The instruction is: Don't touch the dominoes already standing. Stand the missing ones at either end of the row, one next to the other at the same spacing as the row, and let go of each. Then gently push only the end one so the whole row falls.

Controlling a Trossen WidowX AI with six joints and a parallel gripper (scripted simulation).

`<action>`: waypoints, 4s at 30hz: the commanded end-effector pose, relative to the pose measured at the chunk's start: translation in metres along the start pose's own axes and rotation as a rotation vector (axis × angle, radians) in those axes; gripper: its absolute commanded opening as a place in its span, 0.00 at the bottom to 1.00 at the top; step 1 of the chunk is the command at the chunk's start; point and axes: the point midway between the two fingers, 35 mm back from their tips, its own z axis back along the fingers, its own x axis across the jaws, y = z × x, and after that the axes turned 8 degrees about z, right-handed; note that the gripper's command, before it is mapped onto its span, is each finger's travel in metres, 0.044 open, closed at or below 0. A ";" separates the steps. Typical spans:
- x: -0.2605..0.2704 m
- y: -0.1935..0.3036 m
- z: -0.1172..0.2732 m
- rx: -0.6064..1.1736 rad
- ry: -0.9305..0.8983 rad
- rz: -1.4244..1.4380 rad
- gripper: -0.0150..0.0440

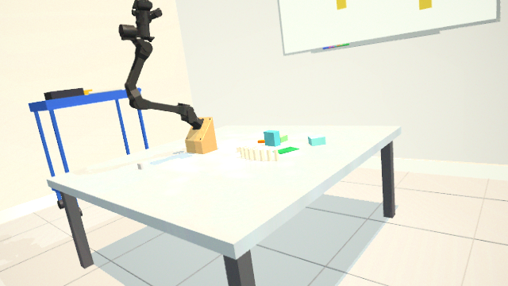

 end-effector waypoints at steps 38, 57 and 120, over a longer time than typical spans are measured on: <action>0.121 -0.442 0.214 -1.609 -0.047 0.484 1.00; 0.117 -0.483 0.514 -2.658 0.350 0.277 1.00; 0.092 -0.455 0.678 -2.948 0.657 0.081 0.44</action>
